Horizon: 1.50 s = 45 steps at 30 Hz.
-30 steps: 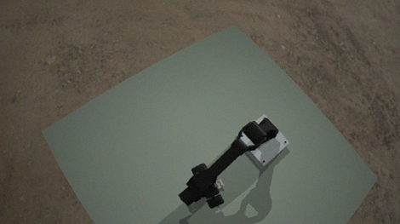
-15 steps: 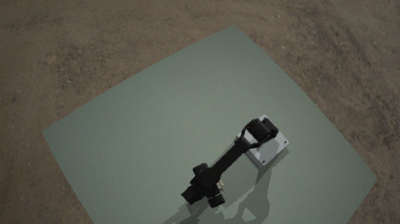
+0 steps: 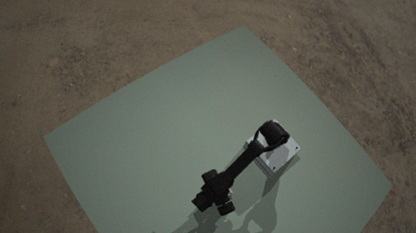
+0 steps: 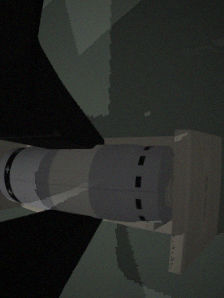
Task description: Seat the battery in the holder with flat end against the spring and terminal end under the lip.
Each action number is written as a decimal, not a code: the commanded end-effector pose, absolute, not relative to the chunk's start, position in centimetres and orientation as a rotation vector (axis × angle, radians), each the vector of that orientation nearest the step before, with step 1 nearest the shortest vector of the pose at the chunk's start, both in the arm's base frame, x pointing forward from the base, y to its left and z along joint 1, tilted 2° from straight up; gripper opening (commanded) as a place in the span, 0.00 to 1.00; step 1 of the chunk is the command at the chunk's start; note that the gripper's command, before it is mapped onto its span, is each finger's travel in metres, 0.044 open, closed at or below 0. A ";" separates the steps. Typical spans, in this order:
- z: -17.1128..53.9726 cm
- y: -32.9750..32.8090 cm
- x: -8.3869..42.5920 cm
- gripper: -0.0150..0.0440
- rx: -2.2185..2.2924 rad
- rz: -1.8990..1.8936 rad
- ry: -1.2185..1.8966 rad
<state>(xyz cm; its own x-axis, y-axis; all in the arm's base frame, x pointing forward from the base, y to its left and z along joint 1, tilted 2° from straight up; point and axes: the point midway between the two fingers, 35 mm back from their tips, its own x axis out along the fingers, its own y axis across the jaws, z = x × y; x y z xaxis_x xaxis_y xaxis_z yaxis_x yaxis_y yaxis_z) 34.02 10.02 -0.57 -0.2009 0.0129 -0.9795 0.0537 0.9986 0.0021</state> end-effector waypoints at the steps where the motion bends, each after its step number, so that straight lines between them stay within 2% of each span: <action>1: -0.8 9.9 34.4 0.40 0.045 -0.045 1.738; 45: -1.1 9.9 32.9 0.40 0.063 -0.048 1.610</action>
